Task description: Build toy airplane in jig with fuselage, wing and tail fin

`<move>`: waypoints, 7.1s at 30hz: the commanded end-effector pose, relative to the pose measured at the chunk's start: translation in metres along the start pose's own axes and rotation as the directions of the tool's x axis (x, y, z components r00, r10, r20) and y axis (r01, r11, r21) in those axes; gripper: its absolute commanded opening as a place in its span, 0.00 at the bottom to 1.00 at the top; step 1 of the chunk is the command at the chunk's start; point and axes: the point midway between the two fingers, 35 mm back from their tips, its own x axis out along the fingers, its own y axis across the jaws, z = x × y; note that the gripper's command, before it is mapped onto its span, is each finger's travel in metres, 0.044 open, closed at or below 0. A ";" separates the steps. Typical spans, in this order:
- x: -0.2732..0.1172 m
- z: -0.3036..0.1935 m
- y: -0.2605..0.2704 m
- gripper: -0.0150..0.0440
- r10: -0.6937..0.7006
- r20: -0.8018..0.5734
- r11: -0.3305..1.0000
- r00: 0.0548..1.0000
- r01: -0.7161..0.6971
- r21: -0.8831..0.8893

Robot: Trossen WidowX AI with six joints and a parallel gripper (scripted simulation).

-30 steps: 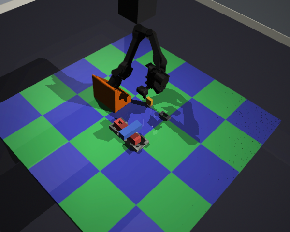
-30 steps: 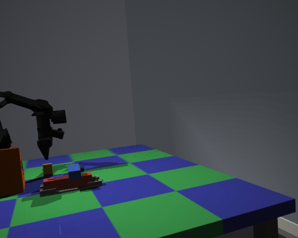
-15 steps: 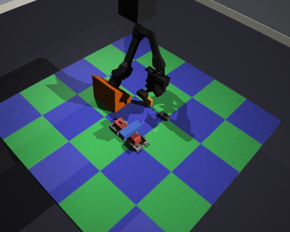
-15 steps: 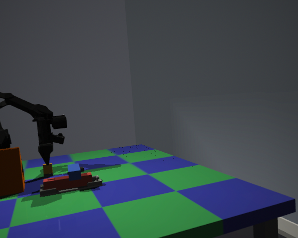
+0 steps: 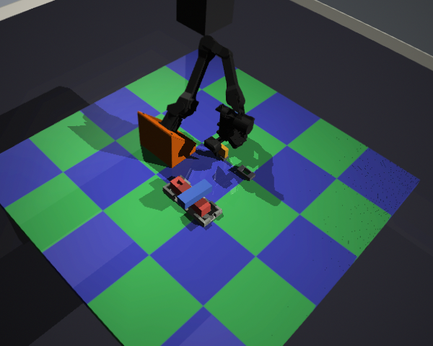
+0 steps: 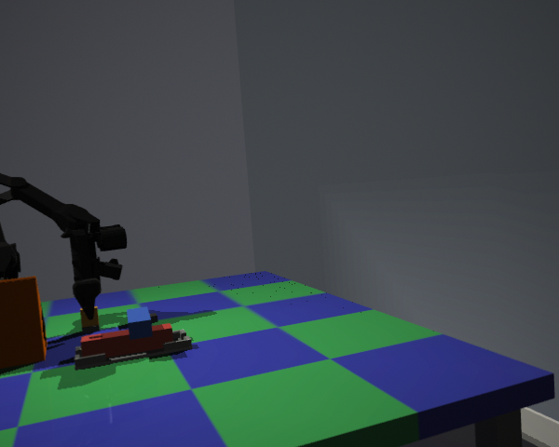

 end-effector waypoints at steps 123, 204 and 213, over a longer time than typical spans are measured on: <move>-0.104 0.036 -0.129 0.25 -0.039 -0.006 0.998 0.999 0.039 0.041; -0.065 0.011 -0.256 0.36 -0.019 -0.010 0.999 1.000 0.019 0.035; -0.052 0.011 -0.257 0.36 -0.019 -0.009 0.999 1.000 0.019 0.035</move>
